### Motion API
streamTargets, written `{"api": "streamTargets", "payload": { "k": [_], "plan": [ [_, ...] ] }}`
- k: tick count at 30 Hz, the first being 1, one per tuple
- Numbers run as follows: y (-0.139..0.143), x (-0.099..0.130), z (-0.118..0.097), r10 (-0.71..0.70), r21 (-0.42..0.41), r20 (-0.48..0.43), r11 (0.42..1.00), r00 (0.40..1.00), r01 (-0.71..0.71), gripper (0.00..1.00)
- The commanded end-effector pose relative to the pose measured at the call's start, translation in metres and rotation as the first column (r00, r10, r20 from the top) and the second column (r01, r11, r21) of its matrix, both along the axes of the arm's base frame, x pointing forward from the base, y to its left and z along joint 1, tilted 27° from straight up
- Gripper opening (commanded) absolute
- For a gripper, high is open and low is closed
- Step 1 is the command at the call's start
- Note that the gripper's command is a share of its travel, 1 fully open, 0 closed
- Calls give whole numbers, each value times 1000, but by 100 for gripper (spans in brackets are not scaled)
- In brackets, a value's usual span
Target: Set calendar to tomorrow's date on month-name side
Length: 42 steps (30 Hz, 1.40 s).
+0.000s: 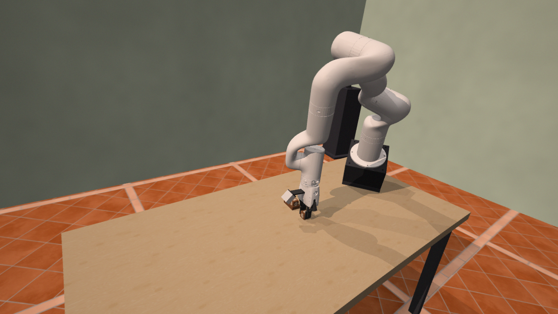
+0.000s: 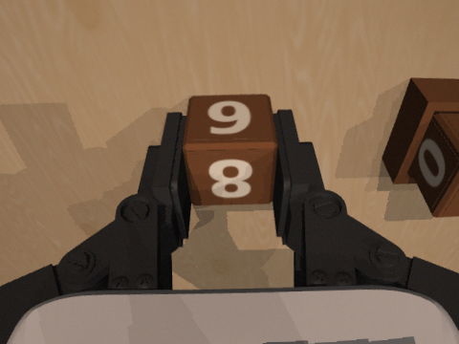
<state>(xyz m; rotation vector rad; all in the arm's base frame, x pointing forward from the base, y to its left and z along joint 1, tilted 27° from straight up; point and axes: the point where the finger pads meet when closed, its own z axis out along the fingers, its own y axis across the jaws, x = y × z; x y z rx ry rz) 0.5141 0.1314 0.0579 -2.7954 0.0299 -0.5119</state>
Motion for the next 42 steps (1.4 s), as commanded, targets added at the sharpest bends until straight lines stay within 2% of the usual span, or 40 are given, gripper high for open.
{"api": "streamTargets", "payload": {
  "k": [1, 39, 40, 42],
  "plan": [
    [0, 0, 1, 0, 0, 1, 1000, 1000, 0, 29],
    [0, 0, 1, 0, 0, 1, 1000, 1000, 0, 29],
    [0, 0, 1, 0, 0, 1, 1000, 1000, 0, 33],
    [0, 0, 1, 0, 0, 1, 1000, 1000, 0, 33]
  ]
}}
